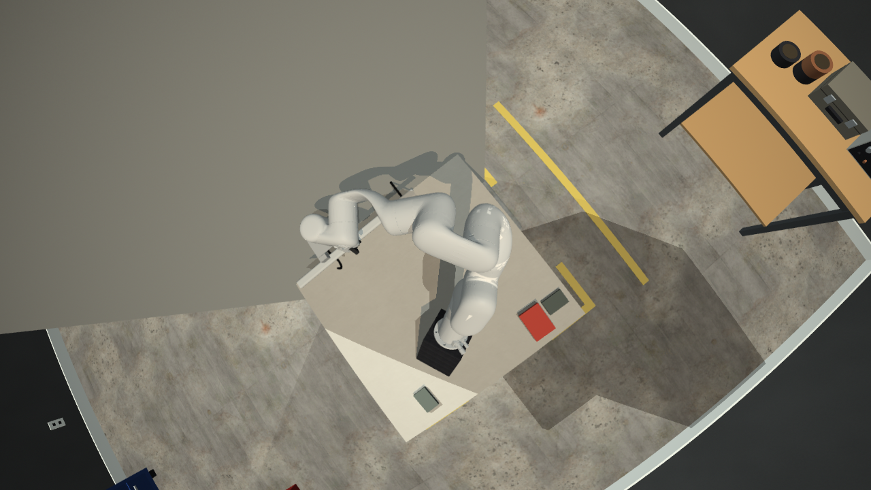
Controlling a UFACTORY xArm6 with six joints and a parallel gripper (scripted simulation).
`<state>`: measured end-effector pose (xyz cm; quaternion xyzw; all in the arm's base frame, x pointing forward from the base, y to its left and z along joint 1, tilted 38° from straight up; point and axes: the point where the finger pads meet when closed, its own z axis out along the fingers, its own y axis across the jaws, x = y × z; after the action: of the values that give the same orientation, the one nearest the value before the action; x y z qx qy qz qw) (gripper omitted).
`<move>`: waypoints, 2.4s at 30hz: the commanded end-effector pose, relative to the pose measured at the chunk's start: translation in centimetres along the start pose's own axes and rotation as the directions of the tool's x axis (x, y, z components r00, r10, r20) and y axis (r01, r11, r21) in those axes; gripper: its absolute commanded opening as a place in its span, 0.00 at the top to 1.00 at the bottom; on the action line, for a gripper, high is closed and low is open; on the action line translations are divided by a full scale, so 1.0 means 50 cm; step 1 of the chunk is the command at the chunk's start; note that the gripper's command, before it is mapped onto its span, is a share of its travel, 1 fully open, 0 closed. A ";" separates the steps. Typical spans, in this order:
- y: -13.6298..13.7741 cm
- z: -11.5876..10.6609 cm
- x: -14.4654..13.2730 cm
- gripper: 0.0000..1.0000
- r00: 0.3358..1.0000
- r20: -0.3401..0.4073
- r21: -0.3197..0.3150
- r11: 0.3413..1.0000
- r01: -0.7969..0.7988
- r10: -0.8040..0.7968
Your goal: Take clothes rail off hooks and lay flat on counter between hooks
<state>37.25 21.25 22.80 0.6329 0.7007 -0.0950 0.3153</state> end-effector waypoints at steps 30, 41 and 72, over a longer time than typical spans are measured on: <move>-0.179 -0.003 -0.067 1.00 1.000 -0.003 -0.003 1.000 -0.001 0.001; -0.235 -0.003 -0.089 1.00 1.000 -0.003 -0.002 1.000 -0.001 0.001; -0.252 0.031 -0.095 1.00 1.000 -0.003 -0.002 1.000 -0.001 0.001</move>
<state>25.63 14.37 21.19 0.6329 0.7007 -0.0950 0.3154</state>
